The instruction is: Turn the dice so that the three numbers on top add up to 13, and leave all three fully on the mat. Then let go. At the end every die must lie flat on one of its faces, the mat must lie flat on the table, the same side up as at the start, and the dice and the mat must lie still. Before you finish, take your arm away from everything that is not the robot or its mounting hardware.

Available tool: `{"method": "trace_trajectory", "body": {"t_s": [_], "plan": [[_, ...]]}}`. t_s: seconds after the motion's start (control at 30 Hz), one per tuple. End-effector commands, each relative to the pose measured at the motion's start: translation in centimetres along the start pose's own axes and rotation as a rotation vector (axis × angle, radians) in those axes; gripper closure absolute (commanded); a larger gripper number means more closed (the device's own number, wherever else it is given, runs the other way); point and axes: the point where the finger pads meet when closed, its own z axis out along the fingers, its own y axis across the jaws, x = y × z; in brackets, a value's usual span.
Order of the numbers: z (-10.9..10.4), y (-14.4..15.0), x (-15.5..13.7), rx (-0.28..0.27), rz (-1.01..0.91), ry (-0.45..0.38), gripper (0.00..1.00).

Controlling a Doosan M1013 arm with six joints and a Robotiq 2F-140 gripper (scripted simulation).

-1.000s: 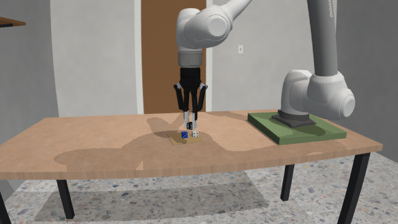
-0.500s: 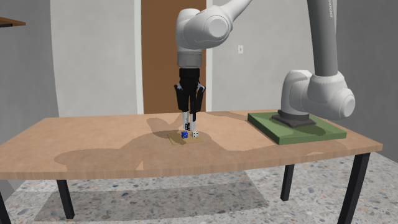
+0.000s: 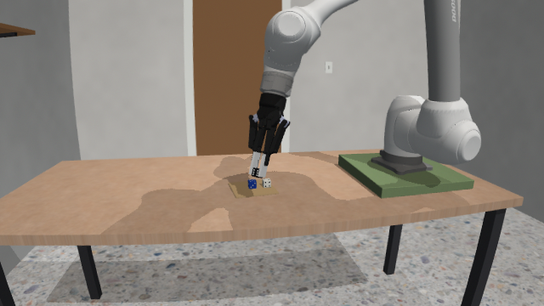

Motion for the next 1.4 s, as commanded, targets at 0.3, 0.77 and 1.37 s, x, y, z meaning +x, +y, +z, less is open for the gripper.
{"method": "trace_trajectory", "body": {"t_s": [0.3,0.77,1.37], "plan": [[0.3,0.5,0.6,-0.047,-0.01,-0.323,0.87],[0.4,0.6,1.1,-0.051,-0.005,-0.545,0.87],[0.4,0.4,1.6,-0.043,0.0,-0.757,0.87]]}}
